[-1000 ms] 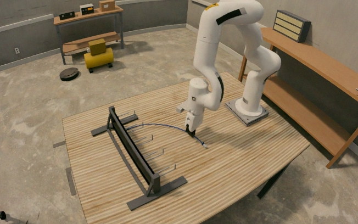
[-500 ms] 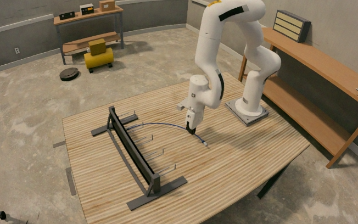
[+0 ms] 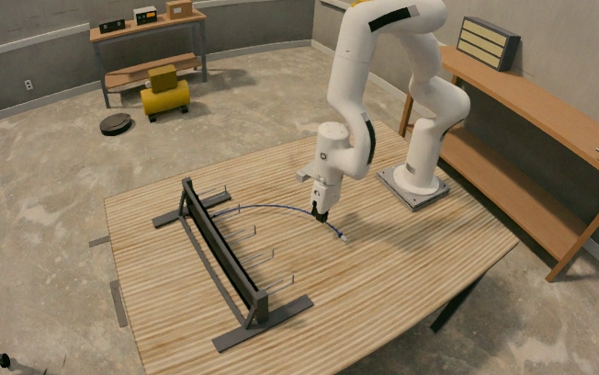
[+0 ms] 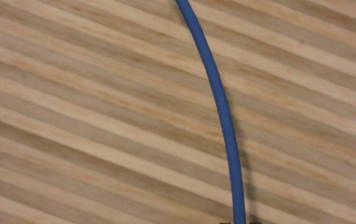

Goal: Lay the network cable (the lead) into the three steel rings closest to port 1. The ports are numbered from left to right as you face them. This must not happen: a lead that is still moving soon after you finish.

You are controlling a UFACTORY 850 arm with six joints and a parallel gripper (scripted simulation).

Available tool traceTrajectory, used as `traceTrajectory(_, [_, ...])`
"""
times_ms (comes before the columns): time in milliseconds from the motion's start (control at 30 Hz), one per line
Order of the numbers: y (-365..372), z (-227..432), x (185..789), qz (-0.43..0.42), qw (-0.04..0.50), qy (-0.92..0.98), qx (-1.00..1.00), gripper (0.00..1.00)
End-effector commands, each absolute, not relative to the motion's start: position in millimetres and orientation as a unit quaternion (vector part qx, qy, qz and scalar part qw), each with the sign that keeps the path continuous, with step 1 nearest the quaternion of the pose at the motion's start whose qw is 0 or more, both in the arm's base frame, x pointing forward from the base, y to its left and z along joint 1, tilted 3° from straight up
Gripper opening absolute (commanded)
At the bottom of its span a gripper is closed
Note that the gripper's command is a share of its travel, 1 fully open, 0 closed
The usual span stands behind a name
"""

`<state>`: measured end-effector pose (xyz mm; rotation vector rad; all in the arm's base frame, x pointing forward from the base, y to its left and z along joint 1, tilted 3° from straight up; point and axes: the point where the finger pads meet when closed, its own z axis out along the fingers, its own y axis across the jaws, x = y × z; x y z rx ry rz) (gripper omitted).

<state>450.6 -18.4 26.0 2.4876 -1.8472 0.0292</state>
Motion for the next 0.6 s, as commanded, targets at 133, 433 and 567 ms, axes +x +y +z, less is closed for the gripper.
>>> traceTrajectory(133, [-18.4, 27.1, 451.5, 0.010, 0.021, -0.596, 0.803, 0.00])
traceTrajectory(433, [12.9, 56.8, 515.4, 0.011, 0.021, -0.627, 0.778, 0.00])
traceTrajectory(567, [32.7, 75.2, 554.0, 0.012, 0.020, -0.646, 0.763, 0.00])
